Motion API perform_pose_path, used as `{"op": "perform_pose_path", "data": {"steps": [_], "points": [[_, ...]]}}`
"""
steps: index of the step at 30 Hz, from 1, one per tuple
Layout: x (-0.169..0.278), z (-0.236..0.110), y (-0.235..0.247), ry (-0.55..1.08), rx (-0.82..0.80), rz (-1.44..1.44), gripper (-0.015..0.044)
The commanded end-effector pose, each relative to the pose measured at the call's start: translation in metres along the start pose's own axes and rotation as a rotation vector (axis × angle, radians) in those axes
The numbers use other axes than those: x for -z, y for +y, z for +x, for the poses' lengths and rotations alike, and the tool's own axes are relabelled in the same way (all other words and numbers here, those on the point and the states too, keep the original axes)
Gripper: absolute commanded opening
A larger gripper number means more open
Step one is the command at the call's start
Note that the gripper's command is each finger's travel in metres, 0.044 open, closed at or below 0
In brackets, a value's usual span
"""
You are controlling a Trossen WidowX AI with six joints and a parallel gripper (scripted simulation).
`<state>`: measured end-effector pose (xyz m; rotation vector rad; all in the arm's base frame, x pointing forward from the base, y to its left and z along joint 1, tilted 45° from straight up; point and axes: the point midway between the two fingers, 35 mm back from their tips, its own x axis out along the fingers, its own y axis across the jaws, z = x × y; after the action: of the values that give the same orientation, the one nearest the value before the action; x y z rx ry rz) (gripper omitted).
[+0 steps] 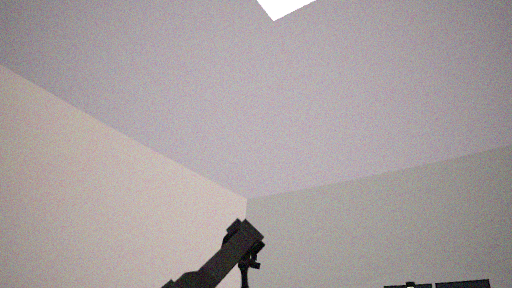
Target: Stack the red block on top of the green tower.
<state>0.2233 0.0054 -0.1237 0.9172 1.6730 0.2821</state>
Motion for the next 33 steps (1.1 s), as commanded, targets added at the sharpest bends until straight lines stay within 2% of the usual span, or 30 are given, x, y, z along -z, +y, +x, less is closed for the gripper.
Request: {"op": "perform_pose_path", "data": {"steps": [1, 17, 29, 33], "points": [[0.0025, 0.0059, -0.0006, 0.008, -0.005, 0.009, 0.044], [0.0025, 0.0052, -0.0005, 0.008, -0.005, 0.009, 0.044], [0.0025, 0.0052, -0.0005, 0.008, -0.005, 0.009, 0.0125], [0.0025, 0.0052, -0.0005, 0.008, -0.005, 0.009, 0.0098]]}}
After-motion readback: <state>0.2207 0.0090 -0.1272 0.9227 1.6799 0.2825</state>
